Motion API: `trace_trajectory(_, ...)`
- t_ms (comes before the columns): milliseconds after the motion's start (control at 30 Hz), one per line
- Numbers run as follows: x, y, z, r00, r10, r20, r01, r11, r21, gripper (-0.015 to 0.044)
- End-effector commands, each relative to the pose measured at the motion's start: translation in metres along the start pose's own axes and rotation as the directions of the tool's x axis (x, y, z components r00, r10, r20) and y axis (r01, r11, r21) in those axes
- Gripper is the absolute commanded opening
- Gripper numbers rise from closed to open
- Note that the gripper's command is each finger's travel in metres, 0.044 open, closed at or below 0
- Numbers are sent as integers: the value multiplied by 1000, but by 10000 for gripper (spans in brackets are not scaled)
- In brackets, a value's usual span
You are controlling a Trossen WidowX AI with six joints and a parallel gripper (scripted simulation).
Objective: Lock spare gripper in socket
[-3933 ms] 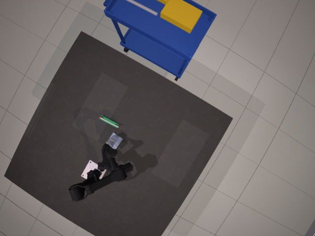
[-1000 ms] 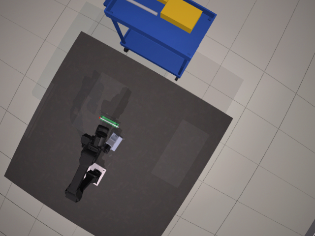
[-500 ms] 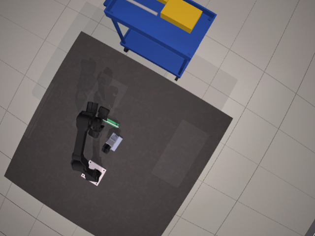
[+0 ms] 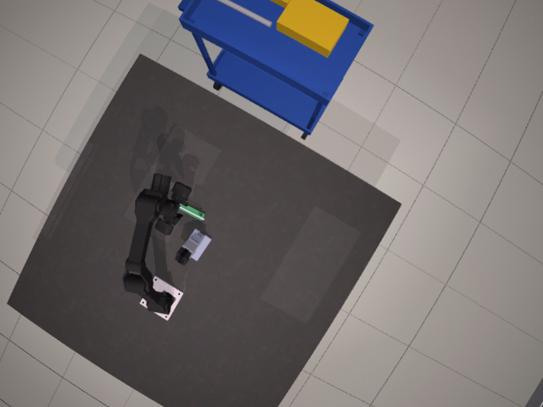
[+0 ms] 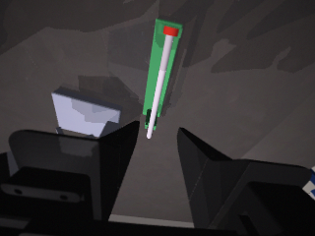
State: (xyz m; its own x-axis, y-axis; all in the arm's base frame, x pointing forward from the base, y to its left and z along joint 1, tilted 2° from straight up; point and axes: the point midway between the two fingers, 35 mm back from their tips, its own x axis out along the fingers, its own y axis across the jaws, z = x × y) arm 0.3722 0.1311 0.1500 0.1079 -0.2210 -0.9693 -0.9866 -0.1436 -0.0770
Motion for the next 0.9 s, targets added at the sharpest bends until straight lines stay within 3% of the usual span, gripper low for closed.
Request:
trace_trajectory(0,21,1,7,1000,6,-10,-6,1000,9,180)
trace_trajectory(867,65,2,18,1000,8,-14,-8,1000,13,180)
